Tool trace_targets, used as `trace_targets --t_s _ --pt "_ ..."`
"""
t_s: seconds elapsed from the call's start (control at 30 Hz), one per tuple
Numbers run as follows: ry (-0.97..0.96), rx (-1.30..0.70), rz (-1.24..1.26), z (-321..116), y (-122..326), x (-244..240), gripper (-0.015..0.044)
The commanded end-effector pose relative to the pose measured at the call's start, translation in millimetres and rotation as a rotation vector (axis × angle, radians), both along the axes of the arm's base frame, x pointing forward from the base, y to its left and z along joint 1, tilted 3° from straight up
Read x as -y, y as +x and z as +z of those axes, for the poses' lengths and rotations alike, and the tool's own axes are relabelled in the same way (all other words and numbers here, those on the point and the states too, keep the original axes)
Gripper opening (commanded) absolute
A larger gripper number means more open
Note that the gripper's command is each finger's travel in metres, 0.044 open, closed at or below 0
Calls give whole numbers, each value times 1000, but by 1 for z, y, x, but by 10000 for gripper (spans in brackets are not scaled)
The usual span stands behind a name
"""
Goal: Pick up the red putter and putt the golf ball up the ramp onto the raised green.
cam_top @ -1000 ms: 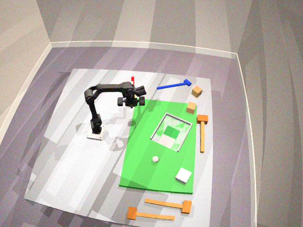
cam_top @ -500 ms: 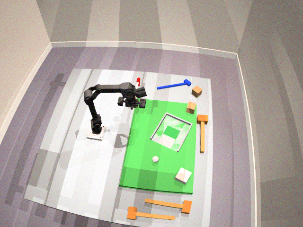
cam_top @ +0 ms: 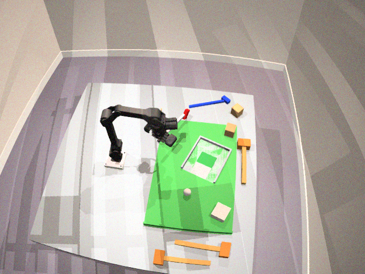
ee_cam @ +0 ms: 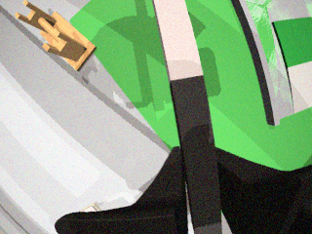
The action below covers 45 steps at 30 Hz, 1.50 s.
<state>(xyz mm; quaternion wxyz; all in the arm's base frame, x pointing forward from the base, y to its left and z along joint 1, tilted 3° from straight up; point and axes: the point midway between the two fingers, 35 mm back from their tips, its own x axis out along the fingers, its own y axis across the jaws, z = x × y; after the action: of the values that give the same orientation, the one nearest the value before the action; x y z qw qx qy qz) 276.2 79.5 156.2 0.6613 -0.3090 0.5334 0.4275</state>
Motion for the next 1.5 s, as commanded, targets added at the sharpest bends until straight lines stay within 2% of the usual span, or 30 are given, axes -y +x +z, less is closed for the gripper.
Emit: trace_targets --t_s 0.0,0.6,1.27,1.47 --pt "-13 -21 -150 1 5 25 0" --pt "-59 -107 -735 2 3 123 0" --pt "-106 -230 -1390 4 -42 223 0" --pt "-110 -239 -1439 4 -47 230 0"
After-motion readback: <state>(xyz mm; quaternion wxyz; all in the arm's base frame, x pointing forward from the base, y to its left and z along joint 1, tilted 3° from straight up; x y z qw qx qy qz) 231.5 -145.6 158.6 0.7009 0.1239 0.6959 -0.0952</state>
